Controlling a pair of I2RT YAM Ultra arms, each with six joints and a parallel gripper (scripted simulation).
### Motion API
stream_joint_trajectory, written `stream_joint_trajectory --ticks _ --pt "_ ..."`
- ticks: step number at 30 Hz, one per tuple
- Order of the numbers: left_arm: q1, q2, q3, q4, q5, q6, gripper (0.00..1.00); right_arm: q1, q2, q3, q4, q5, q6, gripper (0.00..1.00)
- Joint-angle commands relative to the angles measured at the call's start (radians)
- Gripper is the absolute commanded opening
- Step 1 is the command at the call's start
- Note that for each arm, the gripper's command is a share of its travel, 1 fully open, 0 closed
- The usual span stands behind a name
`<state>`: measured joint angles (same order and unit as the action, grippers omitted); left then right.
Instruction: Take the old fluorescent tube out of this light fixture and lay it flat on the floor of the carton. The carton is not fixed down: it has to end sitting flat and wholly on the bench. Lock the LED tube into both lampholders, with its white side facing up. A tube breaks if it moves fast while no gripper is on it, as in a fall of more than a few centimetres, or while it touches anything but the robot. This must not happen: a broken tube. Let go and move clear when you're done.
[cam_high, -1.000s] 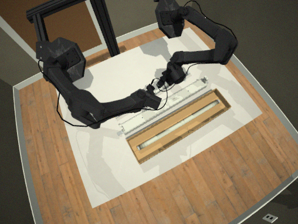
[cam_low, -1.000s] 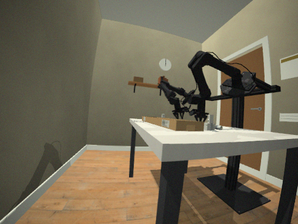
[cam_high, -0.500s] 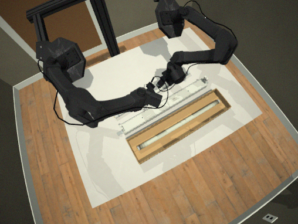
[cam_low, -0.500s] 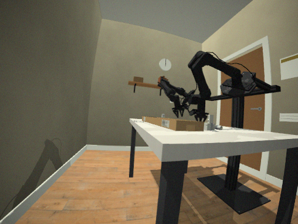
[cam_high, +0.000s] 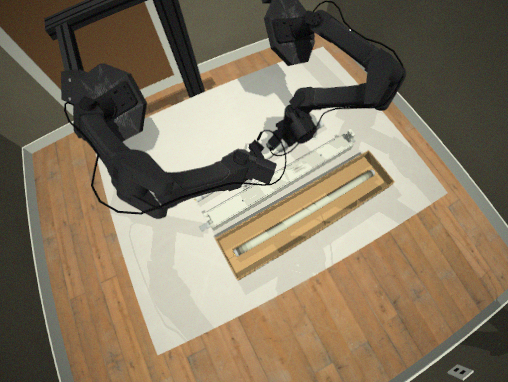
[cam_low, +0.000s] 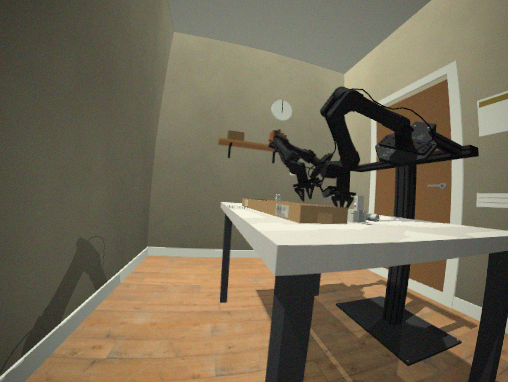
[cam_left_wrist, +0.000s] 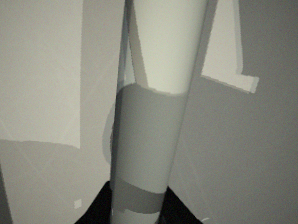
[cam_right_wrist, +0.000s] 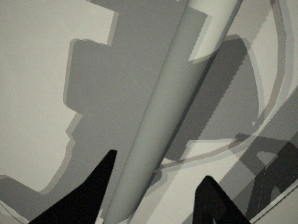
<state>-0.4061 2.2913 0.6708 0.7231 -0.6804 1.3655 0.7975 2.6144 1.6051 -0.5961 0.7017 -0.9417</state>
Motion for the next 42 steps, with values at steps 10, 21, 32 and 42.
stream_joint_trajectory --ticks 10,21,32,42 --pt "-0.022 0.021 0.010 0.011 0.023 0.009 0.11 0.062 -0.052 -0.180 0.371 0.141 -0.077 0.49" --pt "-0.022 0.021 0.010 0.011 0.023 0.009 0.11 0.086 -0.095 -0.387 0.679 0.213 -0.160 0.49" --pt "-0.022 0.021 0.010 0.011 0.023 0.009 0.11 0.090 -0.049 -0.408 0.679 0.162 -0.189 0.49" --pt "-0.022 0.021 0.010 0.011 0.023 0.009 0.11 0.041 -0.002 -0.371 0.742 0.154 -0.240 0.49"
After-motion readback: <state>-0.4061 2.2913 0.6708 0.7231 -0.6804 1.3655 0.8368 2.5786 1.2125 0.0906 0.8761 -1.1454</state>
